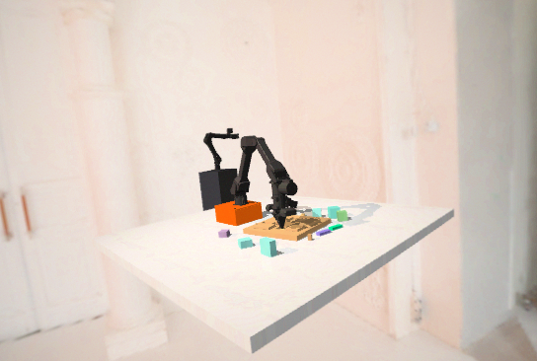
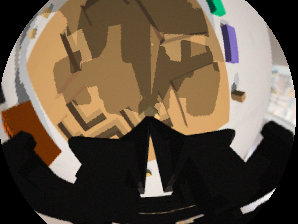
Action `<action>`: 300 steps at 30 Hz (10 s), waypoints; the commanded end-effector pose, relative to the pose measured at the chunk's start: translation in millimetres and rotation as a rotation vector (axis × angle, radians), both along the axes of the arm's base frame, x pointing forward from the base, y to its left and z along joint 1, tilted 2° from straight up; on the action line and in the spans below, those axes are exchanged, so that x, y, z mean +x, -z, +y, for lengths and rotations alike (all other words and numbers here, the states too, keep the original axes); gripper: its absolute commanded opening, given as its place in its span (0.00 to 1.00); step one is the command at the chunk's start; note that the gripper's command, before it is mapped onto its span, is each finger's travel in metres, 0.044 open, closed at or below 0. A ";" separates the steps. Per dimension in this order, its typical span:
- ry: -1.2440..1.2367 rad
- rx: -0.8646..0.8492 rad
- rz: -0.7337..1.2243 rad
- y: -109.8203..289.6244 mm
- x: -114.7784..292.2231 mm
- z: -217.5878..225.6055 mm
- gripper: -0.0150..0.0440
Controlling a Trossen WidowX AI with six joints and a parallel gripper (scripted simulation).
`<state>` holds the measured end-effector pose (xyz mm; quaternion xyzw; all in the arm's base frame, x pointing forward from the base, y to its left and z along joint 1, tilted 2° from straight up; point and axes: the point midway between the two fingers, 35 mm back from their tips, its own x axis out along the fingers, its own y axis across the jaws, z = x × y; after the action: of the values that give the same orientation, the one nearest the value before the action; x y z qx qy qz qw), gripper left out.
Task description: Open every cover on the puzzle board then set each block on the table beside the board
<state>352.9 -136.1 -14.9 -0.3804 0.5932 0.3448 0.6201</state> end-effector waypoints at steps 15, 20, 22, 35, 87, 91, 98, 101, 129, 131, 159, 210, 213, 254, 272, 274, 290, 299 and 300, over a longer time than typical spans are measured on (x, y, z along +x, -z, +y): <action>1.631 0.091 -0.037 1.3 -1.9 -0.7 0.25; 1.912 0.106 -0.044 1.3 -2.1 -0.9 0.25; 2.024 0.113 -0.047 1.3 -2.2 -0.9 0.25; 2.170 0.126 -0.052 -4.5 0.6 0.7 0.25; 3.993 0.226 -0.095 -11.9 2.6 4.1 0.25; 3.996 0.226 -0.097 -8.5 2.8 3.8 0.25; 4.002 0.227 -0.101 -2.3 3.1 3.3 0.25; 4.002 0.227 -0.101 -1.9 3.0 3.2 0.25; 4.002 0.226 -0.102 1.4 -0.8 1.9 0.25; 4.002 0.226 -0.102 1.4 -0.8 1.9 0.25; 3.966 0.224 -0.101 -5.1 -0.3 2.2 0.25; 2.771 0.156 -0.067 -52.2 -2.7 3.1 0.50; 2.771 0.156 -0.067 -41.4 -2.1 2.8 0.50; 2.771 0.156 -0.067 -16.6 -1.1 2.4 0.50; 2.771 0.156 -0.067 -4.3 -0.6 2.5 0.50; 2.771 0.156 -0.067 -2.6 -0.5 2.5 0.50; 2.777 0.158 -0.064 2.4 0.0 2.6 0.42; 2.776 0.158 -0.064 0.5 0.0 2.6 0.39; 2.776 0.158 -0.064 -0.8 0.1 2.6 0.39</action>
<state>352.4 -133.3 -17.0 0.5411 0.4470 -0.5230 0.4836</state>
